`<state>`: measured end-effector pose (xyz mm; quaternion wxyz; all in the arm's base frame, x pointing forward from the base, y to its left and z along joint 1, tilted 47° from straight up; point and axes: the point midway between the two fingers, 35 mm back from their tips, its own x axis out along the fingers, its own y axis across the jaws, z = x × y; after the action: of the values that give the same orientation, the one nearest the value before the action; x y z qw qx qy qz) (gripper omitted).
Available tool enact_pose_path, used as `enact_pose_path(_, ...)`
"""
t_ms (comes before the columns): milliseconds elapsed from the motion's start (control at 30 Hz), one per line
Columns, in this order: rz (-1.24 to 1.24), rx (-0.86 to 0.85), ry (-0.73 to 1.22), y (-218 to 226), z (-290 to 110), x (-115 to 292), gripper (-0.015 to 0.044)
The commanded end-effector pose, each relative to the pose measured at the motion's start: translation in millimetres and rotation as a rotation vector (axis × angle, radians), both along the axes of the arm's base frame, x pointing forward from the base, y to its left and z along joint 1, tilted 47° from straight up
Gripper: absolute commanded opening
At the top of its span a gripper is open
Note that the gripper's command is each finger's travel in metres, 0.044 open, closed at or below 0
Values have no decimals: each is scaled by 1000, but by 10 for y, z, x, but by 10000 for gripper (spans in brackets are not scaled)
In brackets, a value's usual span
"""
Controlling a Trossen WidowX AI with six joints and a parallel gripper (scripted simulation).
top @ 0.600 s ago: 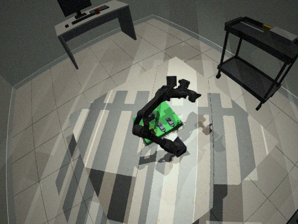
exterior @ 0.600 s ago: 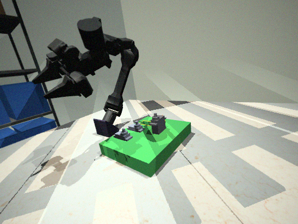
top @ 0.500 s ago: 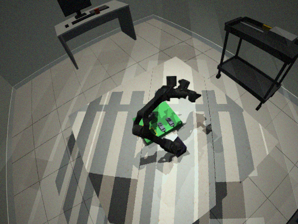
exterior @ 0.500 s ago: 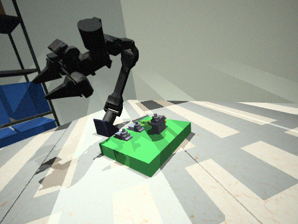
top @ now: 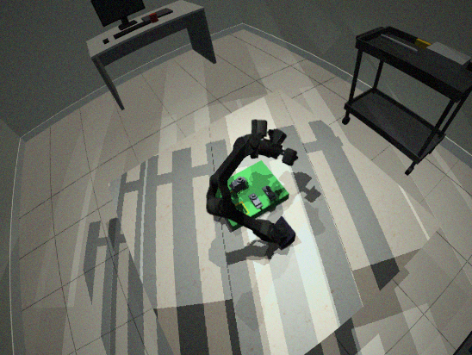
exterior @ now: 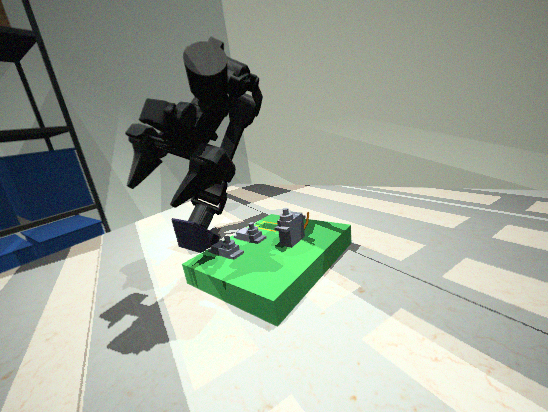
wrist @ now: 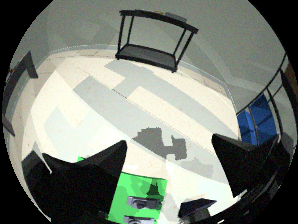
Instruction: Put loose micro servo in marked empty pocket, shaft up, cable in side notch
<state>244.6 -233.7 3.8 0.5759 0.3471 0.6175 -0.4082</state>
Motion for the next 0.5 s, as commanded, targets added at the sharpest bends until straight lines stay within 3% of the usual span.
enact_pose_path(0, -32, 120, -27, 285, 90, 155, 440)
enact_pose_path(467, -183, 545, -1, 1358, 610, 479, 440)
